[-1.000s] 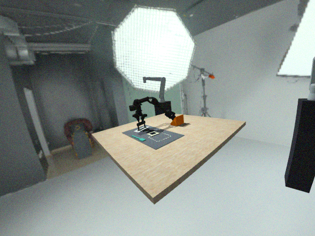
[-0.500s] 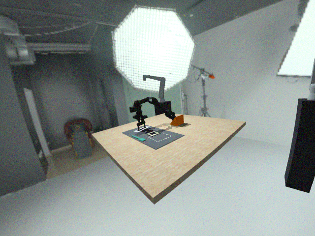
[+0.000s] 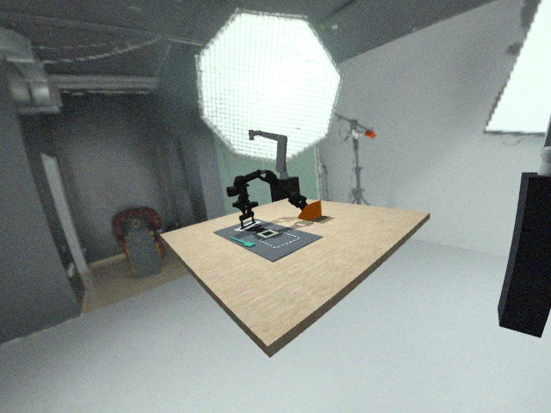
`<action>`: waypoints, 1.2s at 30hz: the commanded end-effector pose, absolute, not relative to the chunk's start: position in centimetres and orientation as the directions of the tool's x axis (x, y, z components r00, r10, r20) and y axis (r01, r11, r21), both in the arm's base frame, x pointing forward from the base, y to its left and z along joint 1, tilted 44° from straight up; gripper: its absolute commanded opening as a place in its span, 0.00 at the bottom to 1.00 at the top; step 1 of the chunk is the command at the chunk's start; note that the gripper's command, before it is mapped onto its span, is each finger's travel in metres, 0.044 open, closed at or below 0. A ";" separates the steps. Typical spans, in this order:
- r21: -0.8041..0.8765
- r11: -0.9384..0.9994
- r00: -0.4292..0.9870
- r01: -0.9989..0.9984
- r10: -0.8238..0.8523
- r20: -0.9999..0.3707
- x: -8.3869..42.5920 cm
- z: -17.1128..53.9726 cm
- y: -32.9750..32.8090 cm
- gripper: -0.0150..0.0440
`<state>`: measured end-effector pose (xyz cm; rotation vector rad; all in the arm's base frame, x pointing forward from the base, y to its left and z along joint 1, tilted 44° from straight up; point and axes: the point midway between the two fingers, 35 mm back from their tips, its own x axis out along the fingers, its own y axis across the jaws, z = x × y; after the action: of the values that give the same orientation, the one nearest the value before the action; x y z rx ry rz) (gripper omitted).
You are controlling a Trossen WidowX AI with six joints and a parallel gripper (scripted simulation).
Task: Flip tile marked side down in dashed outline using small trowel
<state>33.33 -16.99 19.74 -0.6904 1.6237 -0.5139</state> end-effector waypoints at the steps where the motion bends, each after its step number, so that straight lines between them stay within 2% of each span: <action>1: -0.681 0.717 -0.086 -0.149 -0.695 -0.714 33.3 19.9 -17.2 0.47; 8: -0.684 0.718 -0.086 -0.129 -0.695 -0.714 33.3 19.9 -17.2 0.47; 22: -0.688 0.672 -0.086 0.275 -0.695 -0.714 33.3 19.9 -17.2 0.47; 36: -0.579 0.515 -0.086 0.632 -0.695 -0.714 33.3 19.9 -17.2 0.47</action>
<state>33.30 -17.09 19.84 -0.1328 1.2857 -1.0486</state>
